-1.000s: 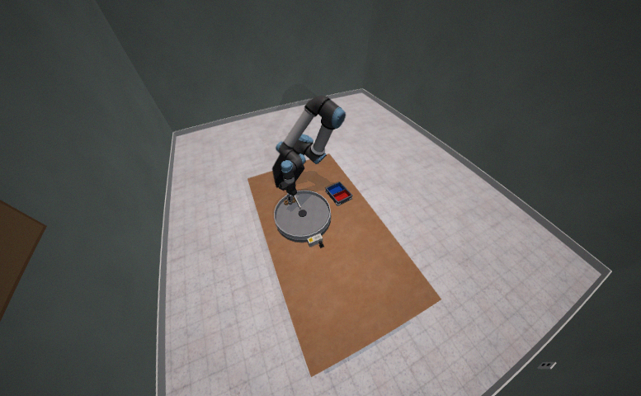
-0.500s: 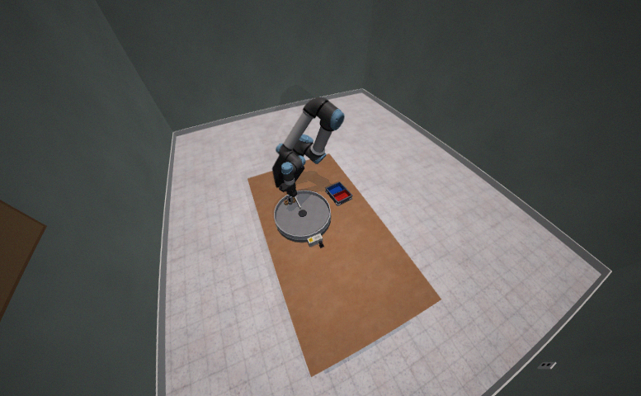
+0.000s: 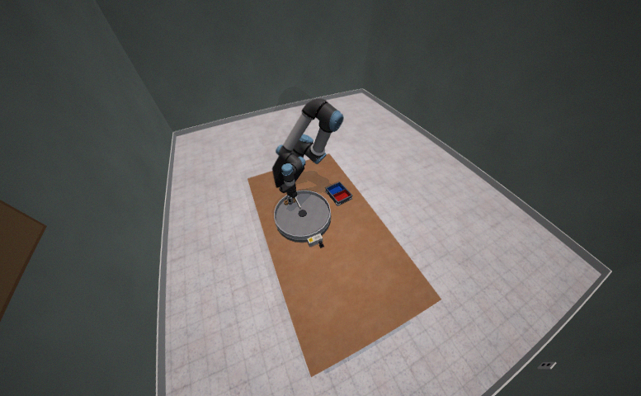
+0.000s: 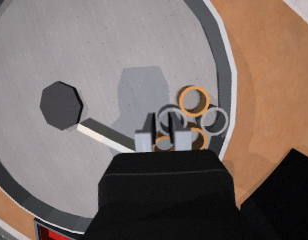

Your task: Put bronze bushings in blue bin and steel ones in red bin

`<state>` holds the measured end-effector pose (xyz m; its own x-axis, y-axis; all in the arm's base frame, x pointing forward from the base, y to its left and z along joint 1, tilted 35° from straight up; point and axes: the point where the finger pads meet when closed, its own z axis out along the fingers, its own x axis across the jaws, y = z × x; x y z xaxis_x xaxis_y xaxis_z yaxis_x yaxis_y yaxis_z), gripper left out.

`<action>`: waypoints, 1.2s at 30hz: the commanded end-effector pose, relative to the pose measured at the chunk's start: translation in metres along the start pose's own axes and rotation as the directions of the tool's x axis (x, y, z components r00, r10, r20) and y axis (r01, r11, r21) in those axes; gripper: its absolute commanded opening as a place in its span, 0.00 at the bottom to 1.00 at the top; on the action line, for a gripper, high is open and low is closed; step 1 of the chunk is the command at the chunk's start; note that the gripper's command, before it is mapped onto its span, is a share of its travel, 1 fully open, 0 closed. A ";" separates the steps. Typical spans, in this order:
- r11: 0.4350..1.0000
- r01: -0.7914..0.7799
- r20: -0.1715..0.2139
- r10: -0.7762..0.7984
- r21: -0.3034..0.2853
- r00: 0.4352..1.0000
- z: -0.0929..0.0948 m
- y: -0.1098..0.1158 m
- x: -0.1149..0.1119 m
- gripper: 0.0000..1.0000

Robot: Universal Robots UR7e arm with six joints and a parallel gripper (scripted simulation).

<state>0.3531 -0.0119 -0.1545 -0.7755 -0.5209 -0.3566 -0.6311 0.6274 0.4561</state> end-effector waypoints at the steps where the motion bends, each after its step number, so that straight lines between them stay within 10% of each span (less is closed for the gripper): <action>1: 1.000 0.000 0.000 0.000 0.002 1.000 0.002 -0.001 0.000 0.40; 26: 1.000 0.000 0.000 0.000 0.002 1.000 0.016 -0.001 0.000 0.40; 27: 1.000 0.000 0.000 0.000 0.001 1.000 0.016 -0.001 0.000 0.00; 36: 1.000 0.000 0.000 0.000 0.001 1.000 0.016 -0.001 0.000 0.00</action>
<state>0.3530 -0.0027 -0.1677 -0.7755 -0.5209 -0.3567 -0.6312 0.6275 0.4559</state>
